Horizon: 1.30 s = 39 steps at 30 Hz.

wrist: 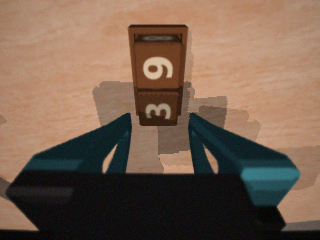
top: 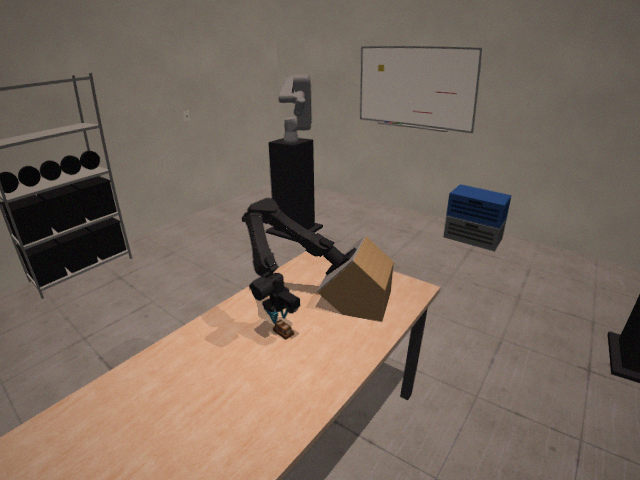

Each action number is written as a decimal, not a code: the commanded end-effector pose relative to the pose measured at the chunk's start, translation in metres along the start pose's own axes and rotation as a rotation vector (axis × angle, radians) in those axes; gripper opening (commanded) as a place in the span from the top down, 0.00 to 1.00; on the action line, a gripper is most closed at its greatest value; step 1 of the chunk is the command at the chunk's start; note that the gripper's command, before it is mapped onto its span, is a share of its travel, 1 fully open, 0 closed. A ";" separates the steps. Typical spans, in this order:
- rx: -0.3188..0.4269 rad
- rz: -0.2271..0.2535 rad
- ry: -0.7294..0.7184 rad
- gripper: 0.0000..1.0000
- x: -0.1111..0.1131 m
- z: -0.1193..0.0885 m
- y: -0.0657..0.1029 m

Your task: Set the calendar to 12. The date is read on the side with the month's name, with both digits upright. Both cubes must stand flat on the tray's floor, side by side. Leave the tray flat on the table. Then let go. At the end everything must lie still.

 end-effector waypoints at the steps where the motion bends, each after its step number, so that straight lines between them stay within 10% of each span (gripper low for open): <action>1: -0.017 0.008 0.037 0.53 0.006 0.010 -0.001; 39: -0.017 -0.002 0.021 0.53 0.006 0.011 0.002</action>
Point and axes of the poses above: the point where the finger pads meet when closed, its own y axis back along the fingers, its own x axis across the jaws, z = x × y, the point moved 8 cm from there along y, back along the fingers, and after that the axes turned 11 degrees about y, right-handed, at the moved point
